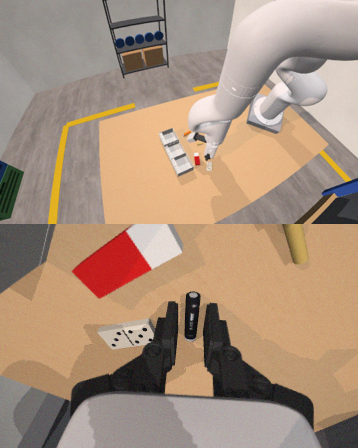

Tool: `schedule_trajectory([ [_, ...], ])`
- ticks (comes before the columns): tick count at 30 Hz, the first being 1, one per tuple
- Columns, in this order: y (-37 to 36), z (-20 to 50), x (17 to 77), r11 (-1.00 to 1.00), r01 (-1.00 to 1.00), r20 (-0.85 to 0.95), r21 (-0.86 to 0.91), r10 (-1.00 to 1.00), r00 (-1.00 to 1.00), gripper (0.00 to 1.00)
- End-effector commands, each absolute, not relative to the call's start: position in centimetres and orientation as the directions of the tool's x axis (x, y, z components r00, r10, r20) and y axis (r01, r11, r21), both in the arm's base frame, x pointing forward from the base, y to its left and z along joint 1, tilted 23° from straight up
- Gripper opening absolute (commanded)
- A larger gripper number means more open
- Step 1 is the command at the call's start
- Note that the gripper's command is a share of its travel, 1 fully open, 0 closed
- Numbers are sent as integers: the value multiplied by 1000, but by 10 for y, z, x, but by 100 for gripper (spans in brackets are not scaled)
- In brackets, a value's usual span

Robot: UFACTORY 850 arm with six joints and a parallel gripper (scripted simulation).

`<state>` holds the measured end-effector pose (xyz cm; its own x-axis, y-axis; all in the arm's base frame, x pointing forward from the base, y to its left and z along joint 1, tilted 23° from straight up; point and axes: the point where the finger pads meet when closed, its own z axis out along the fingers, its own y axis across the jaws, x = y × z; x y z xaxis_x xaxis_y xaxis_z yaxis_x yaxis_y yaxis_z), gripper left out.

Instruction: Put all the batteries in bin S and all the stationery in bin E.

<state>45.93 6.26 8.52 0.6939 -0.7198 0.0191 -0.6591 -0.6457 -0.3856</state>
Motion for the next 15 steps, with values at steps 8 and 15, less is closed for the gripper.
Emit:
schedule_trajectory([
  [8,62,85,460,-645,-659,20,-387,-720,694,0],
  [15,62,86,460,-646,-659,20,-387,-720,694,0],
])
